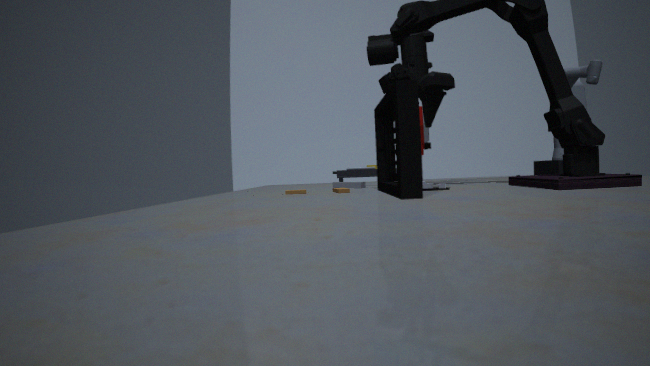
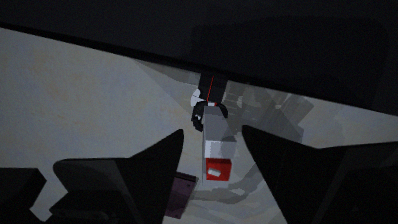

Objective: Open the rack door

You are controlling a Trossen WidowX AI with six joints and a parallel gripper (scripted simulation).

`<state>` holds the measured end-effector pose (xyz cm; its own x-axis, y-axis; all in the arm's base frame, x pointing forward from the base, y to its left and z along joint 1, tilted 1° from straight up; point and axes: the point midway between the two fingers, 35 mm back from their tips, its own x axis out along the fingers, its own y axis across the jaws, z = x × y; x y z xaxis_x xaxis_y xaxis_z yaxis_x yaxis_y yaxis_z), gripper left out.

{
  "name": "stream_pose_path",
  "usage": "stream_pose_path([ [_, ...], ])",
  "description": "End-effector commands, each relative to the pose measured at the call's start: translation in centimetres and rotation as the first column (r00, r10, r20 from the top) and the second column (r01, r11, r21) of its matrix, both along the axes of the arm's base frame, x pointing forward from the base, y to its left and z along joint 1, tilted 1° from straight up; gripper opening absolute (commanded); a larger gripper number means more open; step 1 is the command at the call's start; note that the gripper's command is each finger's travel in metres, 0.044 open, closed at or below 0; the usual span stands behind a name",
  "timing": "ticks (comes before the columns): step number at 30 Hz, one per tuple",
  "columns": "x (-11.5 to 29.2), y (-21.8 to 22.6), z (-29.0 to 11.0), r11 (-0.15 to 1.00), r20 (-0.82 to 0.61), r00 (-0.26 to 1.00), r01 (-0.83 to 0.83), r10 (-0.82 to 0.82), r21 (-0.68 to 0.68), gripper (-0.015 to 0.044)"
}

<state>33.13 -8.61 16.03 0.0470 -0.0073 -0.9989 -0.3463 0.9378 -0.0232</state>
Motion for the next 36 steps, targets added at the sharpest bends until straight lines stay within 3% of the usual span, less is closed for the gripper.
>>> stream_pose_path([
  [1, 0.04, 0.04, 0.01, 0.984, 0.001, 0.984, -0.176, 0.176, -0.006, 0.0296],
  [12, 0.04, 0.04, 0.01, 0.751, -0.013, 0.751, -0.660, 0.660, -0.029, 0.0296],
  [19, 0.04, 0.04, 0.01, 0.481, -0.028, 0.483, -0.876, 0.875, -0.038, 0.0296],
  [26, 0.04, 0.04, 0.01, 0.163, -0.044, 0.165, -0.986, 0.985, -0.042, 0.0296],
  [36, 0.04, 0.04, 0.01, 0.131, -0.045, 0.133, -0.990, 0.990, -0.042, 0.0283],
])
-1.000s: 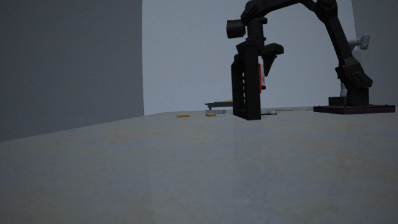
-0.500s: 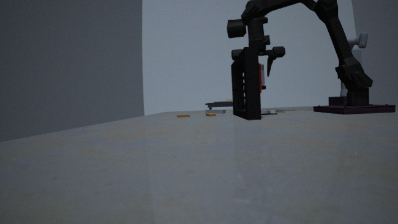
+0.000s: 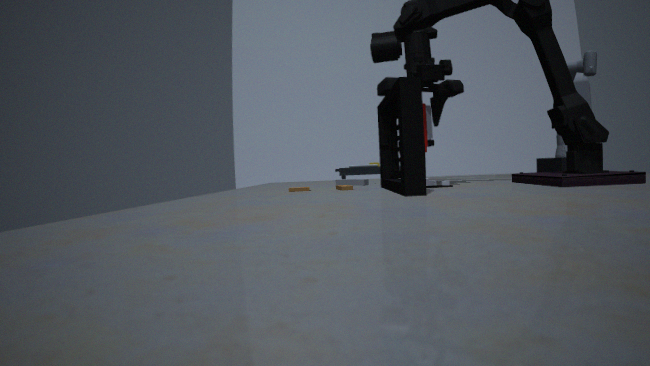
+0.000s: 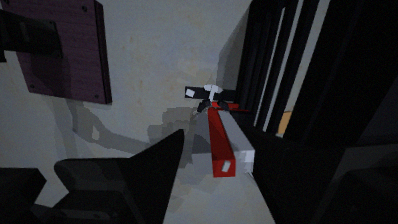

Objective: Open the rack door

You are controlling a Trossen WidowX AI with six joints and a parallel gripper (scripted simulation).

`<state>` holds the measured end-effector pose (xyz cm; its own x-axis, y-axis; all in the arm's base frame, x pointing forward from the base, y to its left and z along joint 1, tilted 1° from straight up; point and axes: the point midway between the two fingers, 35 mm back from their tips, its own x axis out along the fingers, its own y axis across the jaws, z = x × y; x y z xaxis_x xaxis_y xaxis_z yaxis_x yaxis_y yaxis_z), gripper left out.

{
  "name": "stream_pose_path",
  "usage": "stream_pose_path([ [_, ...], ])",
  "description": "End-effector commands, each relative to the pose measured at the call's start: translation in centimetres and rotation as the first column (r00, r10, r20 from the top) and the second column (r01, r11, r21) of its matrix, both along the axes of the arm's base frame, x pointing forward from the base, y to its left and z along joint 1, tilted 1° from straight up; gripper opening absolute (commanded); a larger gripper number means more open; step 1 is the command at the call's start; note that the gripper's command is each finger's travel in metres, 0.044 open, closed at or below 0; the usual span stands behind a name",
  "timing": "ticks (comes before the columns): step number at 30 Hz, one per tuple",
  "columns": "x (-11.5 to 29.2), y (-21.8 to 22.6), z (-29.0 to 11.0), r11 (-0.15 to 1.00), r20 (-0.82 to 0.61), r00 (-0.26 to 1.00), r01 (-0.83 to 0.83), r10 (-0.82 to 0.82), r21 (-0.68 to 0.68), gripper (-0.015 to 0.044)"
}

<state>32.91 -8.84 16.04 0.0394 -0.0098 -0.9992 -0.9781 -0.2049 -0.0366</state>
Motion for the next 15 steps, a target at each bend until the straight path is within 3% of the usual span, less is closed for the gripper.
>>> stream_pose_path([
  [1, 0.26, 0.26, 0.00, 1.000, 0.009, 1.000, -0.017, 0.017, 0.004, 0.0276],
  [15, 0.26, 0.26, 0.00, 1.000, 0.009, 1.000, -0.017, 0.017, 0.004, 0.0183],
])
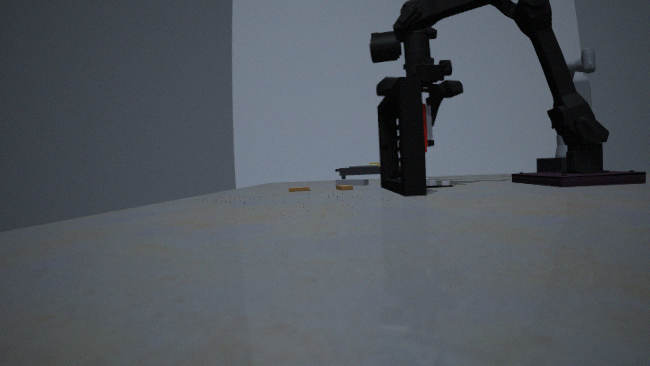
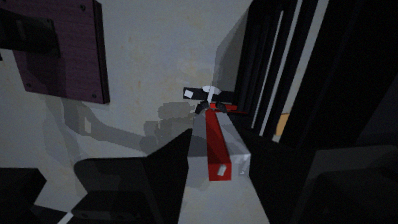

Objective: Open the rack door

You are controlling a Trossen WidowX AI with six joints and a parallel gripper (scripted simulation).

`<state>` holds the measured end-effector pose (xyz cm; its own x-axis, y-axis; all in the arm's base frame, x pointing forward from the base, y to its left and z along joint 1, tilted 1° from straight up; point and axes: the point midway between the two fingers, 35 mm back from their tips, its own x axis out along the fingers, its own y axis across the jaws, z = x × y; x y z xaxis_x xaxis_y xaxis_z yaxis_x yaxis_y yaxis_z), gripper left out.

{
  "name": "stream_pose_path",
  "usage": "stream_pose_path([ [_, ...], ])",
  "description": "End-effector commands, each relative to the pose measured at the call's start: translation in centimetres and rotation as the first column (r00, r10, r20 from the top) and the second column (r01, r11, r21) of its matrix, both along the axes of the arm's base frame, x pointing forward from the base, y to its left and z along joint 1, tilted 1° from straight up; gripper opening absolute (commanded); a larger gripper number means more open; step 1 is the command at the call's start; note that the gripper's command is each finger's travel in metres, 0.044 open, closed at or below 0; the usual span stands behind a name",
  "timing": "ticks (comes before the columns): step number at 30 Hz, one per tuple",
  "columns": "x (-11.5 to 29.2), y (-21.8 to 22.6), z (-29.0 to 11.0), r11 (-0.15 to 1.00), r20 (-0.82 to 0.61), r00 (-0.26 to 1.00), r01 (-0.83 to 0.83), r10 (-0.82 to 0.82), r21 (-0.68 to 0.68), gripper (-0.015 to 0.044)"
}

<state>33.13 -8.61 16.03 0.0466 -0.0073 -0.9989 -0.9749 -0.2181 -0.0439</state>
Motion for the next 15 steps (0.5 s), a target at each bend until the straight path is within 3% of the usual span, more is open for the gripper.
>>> stream_pose_path([
  [1, 0.04, 0.04, 0.01, 1.000, 0.002, 1.000, -0.003, 0.003, 0.002, 0.0176],
  [15, 0.04, 0.04, 0.01, 1.000, 0.002, 1.000, -0.003, 0.003, 0.002, 0.0083],
])
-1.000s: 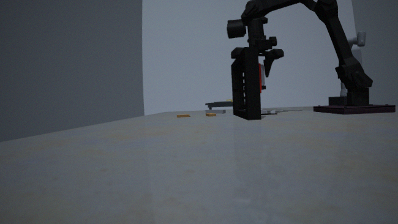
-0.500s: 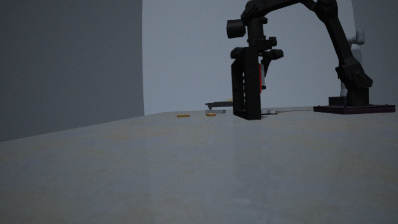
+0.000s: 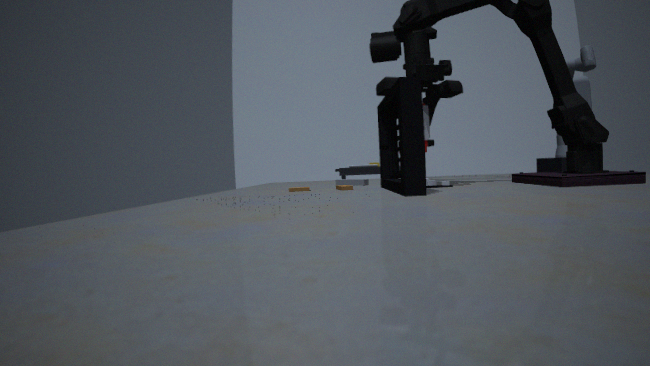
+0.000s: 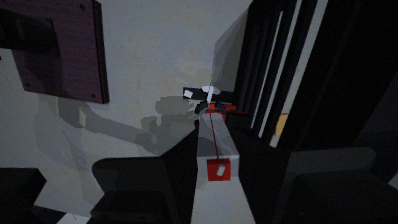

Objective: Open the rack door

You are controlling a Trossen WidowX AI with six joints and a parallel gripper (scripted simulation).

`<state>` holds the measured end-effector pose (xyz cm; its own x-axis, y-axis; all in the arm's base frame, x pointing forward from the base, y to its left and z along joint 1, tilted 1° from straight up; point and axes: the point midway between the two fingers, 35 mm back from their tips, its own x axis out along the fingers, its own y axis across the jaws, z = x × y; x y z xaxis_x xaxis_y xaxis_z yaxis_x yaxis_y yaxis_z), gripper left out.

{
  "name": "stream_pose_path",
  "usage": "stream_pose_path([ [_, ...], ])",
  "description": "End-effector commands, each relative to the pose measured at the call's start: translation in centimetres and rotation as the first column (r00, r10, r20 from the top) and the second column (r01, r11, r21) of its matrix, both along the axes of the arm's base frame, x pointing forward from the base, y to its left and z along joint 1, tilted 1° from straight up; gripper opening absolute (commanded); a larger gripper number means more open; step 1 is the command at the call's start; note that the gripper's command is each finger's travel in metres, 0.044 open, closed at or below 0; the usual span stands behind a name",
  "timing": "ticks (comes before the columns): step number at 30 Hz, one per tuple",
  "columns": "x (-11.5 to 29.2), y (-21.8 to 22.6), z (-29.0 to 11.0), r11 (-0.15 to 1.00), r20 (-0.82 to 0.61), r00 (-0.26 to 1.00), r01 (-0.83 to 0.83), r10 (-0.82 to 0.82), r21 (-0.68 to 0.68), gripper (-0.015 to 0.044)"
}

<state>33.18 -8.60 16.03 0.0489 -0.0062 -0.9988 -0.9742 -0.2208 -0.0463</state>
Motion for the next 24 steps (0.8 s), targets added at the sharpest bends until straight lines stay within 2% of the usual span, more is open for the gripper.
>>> stream_pose_path([
  [1, 0.0, 0.0, 0.0, 1.000, 0.000, 1.000, 0.000, 0.000, 0.001, 0.0076],
  [9, 0.0, 0.0, 0.0, 1.000, 0.000, 1.000, 0.000, 0.000, 0.001, 0.0025],
  [12, 0.0, 0.0, 0.0, 1.000, 0.000, 1.000, 0.003, -0.003, 0.002, 0.0025],
  [24, -1.0, 0.4, 0.0, 0.971, -0.001, 0.971, 0.238, -0.238, 0.013, 0.0025],
])
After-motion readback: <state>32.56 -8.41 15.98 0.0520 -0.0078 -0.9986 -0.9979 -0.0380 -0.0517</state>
